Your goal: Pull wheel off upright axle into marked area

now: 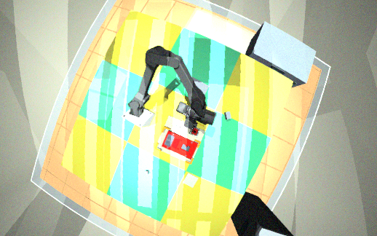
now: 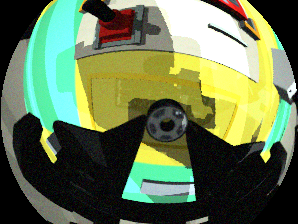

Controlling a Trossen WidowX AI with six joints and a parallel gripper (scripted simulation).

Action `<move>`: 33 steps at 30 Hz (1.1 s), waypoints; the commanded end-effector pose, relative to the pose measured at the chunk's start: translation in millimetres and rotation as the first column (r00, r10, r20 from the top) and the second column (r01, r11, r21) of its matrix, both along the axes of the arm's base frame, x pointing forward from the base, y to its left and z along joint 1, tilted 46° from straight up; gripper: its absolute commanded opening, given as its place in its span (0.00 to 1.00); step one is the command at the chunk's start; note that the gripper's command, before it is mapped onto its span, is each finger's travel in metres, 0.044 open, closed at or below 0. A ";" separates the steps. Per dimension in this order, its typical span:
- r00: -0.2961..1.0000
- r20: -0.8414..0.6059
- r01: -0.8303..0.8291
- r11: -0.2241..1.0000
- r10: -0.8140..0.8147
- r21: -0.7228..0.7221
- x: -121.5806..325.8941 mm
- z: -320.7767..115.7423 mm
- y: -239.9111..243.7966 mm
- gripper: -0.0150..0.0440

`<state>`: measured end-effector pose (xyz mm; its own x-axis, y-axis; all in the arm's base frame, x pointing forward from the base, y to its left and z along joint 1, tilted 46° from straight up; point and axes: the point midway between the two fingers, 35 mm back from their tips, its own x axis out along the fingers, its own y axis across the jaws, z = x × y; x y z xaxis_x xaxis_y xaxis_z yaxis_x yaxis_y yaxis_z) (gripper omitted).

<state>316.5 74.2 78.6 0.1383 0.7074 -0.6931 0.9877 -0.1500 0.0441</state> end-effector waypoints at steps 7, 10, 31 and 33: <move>1.000 0.000 -0.003 1.000 0.003 -0.001 -0.6 4.3 -4.3 0.76; 1.000 -0.001 0.000 1.000 0.000 -0.002 -2.5 18.6 -20.4 0.76; 1.000 -0.010 0.003 1.000 -0.003 -0.001 -98.2 40.5 -88.9 1.00; 1.000 -0.010 0.003 1.000 -0.003 -0.001 -98.2 40.5 -88.9 1.00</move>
